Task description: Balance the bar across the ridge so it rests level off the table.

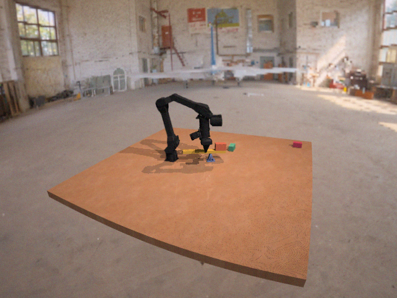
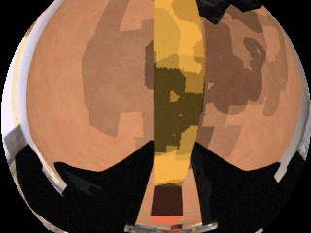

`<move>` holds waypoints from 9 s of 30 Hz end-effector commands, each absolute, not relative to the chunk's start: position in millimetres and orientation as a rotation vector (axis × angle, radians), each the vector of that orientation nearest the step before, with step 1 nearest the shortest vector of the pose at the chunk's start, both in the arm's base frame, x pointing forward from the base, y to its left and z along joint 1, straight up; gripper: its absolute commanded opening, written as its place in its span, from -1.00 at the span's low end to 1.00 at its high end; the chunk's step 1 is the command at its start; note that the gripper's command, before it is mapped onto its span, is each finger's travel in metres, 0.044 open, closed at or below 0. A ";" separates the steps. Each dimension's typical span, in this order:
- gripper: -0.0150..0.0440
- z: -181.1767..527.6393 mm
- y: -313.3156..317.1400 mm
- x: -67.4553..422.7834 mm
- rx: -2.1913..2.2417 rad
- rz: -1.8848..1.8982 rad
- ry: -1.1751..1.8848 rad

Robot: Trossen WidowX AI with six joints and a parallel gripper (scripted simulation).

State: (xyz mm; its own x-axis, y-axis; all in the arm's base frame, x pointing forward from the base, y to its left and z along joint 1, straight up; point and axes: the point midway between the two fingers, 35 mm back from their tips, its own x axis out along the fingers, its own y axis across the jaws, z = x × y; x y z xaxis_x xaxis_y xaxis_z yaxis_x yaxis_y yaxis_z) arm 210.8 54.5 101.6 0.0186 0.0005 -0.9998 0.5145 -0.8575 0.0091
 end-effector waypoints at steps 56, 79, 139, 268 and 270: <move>-0.49 95.7 54.9 210.1 1.937 -1.900 0.528; -0.49 98.2 54.8 210.0 1.937 -1.900 0.528; -0.49 100.0 54.8 210.4 1.937 -1.900 0.528; 0.94 100.0 54.5 210.7 1.936 -1.897 0.527; 1.00 100.0 54.5 210.7 1.936 -1.897 0.527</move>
